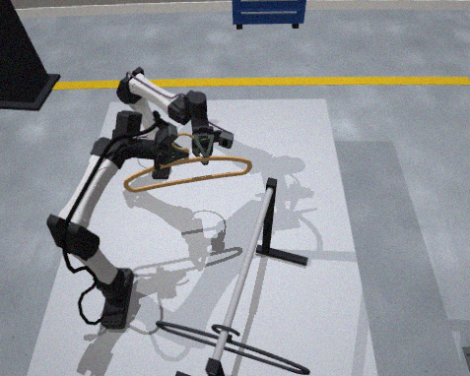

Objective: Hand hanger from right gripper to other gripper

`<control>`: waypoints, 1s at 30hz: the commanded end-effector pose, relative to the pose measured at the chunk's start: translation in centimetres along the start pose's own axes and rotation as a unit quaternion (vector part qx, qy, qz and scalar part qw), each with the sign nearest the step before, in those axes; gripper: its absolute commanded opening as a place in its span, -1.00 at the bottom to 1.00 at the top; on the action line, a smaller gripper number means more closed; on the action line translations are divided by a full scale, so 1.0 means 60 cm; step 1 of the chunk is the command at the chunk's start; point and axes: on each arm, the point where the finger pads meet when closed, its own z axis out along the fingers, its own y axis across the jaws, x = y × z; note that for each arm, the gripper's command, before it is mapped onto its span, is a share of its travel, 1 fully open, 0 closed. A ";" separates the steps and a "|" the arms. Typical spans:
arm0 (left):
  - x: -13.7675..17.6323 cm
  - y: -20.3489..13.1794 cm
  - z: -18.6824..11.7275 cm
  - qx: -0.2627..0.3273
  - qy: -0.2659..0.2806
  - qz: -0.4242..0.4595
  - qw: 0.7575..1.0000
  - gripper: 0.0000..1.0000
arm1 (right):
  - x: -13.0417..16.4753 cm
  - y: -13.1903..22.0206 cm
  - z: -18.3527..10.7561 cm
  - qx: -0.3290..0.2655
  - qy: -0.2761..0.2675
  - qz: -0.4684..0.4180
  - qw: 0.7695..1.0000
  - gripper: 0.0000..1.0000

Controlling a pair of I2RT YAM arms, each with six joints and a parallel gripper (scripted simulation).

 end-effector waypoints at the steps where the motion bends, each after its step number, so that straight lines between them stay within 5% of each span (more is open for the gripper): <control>1: -0.004 -0.027 0.006 0.017 -0.010 0.014 1.000 -0.28 | -0.027 -0.001 -0.010 -0.003 -0.017 0.020 1.000 -0.97; 19: 0.000 -0.035 0.008 0.018 -0.010 0.014 1.000 -1.00 | -0.027 -0.001 -0.010 -0.003 -0.017 0.020 1.000 -0.97; 22: 0.000 -0.027 0.005 0.015 -0.009 0.014 1.000 -1.00 | -0.023 -0.004 -0.012 -0.002 -0.015 0.018 1.000 -0.29; 24: 0.000 -0.027 0.005 0.015 -0.009 0.014 1.000 -1.00 | -0.023 -0.004 -0.012 -0.002 -0.015 0.018 1.000 -0.29; 25: 0.001 -0.027 0.005 0.015 -0.009 0.014 1.000 -1.00 | -0.024 -0.004 -0.016 -0.002 -0.016 0.019 1.000 -0.13; 30: 0.001 -0.027 0.005 0.015 -0.009 0.014 1.000 -1.00 | -0.032 -0.012 -0.069 -0.004 -0.020 0.027 0.999 -0.13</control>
